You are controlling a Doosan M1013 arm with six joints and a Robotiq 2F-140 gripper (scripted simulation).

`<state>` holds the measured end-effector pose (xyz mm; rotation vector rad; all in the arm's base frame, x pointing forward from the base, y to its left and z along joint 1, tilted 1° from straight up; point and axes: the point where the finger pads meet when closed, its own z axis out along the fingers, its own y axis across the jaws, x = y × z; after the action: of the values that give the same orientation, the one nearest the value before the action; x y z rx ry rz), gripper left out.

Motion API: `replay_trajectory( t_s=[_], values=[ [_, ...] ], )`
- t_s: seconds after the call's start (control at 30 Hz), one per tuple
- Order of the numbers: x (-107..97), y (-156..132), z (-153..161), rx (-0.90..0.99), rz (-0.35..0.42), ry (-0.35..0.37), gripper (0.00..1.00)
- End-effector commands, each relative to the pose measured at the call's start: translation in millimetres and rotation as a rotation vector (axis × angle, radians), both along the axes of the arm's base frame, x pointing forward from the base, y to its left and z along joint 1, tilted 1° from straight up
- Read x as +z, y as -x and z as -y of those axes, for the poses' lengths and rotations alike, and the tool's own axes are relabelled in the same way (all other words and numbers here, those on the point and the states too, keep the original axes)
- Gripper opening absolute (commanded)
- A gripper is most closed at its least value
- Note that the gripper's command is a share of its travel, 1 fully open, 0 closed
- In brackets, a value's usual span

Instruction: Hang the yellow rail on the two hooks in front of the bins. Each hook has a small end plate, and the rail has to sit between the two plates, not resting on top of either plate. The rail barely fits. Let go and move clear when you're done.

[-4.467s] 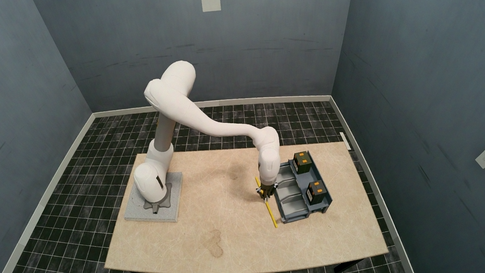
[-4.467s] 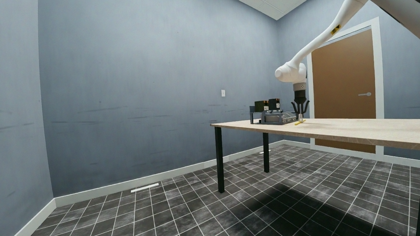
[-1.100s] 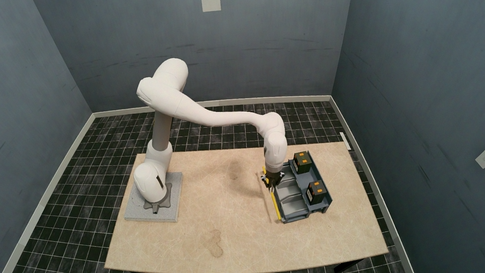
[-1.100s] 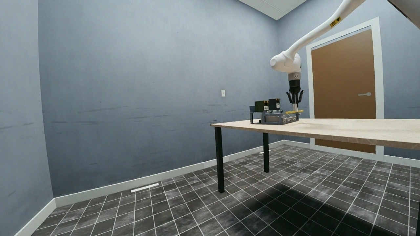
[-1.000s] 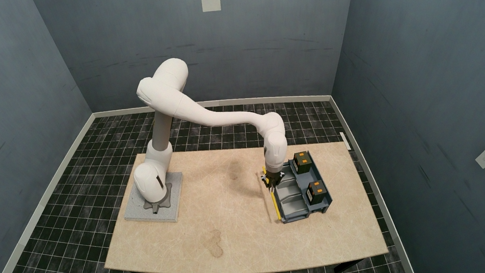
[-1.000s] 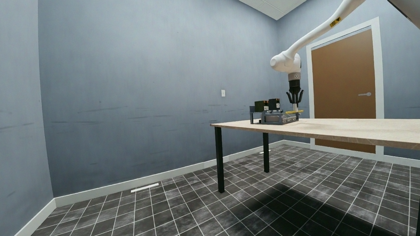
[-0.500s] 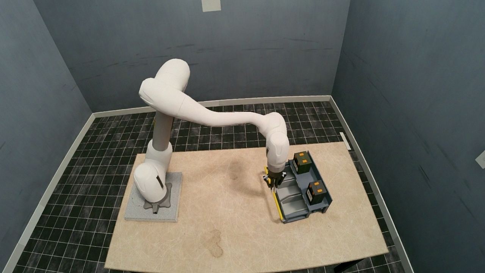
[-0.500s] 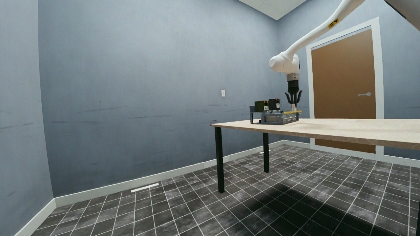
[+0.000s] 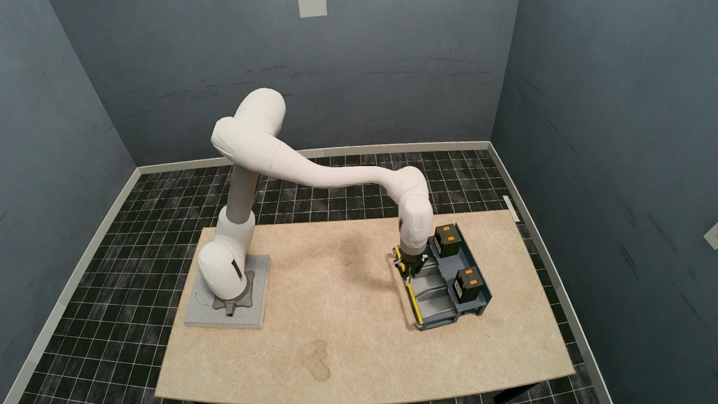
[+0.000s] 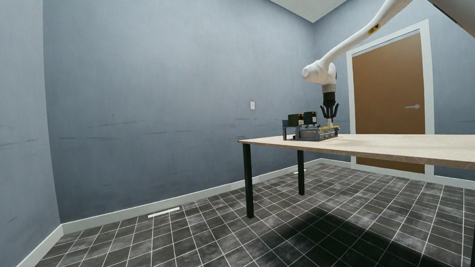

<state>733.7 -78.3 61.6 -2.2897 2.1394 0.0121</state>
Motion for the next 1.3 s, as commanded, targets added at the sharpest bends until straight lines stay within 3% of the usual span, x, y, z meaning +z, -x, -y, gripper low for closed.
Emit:
replay_trajectory(
  t_s=[0.0,1.27],
  values=[
    [-1.9,-0.4,-2.3,0.000,-0.010,-0.001,0.10],
    [-8.8,0.5,-1.2,0.000,-0.010,-0.001,0.10]
  ],
)
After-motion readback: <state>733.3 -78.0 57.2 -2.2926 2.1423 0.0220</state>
